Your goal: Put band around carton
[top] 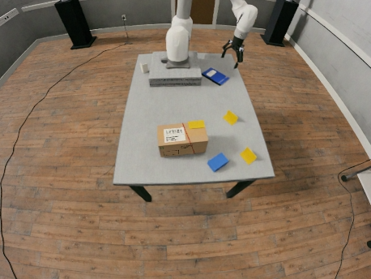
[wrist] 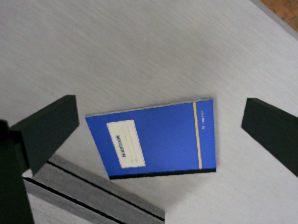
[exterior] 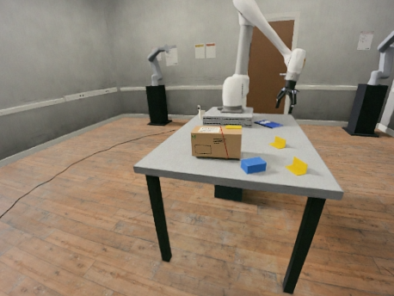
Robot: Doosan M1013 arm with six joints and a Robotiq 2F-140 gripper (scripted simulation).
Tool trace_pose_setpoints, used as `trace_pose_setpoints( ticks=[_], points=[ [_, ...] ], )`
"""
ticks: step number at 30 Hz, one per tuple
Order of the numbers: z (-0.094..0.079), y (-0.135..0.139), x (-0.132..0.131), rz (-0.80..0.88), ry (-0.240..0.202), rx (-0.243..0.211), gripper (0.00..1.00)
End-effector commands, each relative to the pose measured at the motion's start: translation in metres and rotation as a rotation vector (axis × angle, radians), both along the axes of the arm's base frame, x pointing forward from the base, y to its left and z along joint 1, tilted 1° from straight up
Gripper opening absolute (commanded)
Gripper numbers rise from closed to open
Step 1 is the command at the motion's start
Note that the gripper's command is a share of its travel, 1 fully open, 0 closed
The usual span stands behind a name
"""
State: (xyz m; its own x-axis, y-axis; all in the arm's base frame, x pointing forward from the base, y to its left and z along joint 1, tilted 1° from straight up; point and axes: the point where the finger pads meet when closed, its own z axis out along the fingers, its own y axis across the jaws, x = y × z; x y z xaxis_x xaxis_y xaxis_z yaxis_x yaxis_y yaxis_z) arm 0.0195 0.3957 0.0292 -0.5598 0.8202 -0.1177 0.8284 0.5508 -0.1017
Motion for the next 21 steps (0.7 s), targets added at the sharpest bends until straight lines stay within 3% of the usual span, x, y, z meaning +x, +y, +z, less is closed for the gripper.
trace_pose_setpoints(
  ticks=[1,21],
  points=[
    [0.0004,0.0005,0.0000,0.000,0.000,0.001,1.00],
    [0.0009,0.0017,0.0031,-0.011,0.000,0.002,1.00]
  ],
)
